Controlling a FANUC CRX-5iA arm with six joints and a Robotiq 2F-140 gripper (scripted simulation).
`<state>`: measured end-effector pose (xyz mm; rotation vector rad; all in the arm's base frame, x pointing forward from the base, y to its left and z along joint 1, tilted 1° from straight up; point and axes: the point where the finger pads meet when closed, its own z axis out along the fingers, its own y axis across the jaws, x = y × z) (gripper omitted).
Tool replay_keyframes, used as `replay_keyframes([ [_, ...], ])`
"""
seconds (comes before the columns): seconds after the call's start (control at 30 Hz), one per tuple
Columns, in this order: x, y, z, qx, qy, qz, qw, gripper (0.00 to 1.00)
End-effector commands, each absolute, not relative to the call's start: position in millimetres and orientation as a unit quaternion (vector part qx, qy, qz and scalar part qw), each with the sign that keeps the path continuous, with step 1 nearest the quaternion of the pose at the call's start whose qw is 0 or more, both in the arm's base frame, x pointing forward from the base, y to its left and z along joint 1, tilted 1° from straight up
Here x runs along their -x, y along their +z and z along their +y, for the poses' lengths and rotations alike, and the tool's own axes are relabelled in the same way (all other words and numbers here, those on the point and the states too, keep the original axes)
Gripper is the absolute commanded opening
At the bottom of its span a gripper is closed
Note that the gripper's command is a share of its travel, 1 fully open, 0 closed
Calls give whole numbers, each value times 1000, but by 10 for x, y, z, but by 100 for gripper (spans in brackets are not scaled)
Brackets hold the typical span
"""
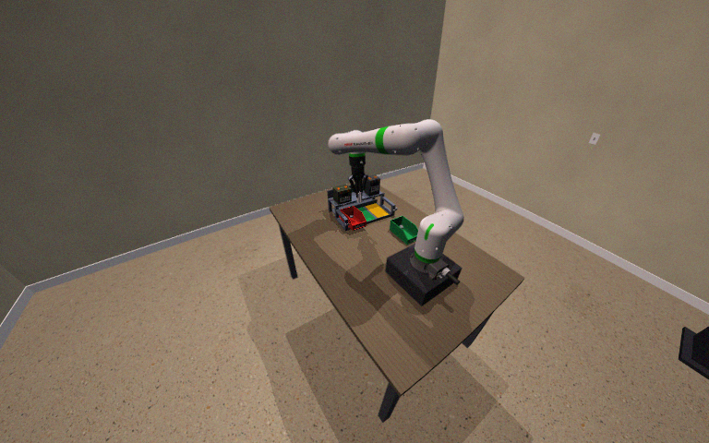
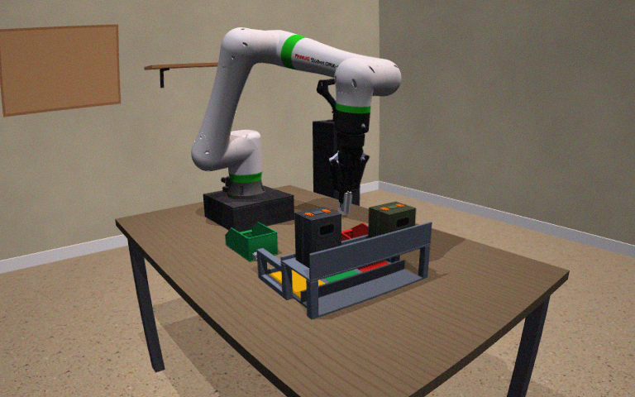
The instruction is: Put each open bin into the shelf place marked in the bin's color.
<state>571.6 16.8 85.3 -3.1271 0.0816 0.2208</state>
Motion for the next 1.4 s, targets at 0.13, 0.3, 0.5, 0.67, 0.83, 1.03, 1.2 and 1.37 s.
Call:
replay_keyframes([
  [0.13,-5718,895,168,997,70,26,3,6],
  [0.3,-5718,912,168,997,70,26,3,6],
  [0.5,-5719,920,168,997,70,26,3,6],
  [0.67,-5719,920,168,997,70,26,3,6],
  [0.83,-5719,920,168,997,70,26,3,0],
  [1.03,-5719,920,168,997,70,26,3,0],
  [1.2,-5719,920,168,997,70,26,3,0],
  [1.37,-5719,920,168,997,70,26,3,0],
])
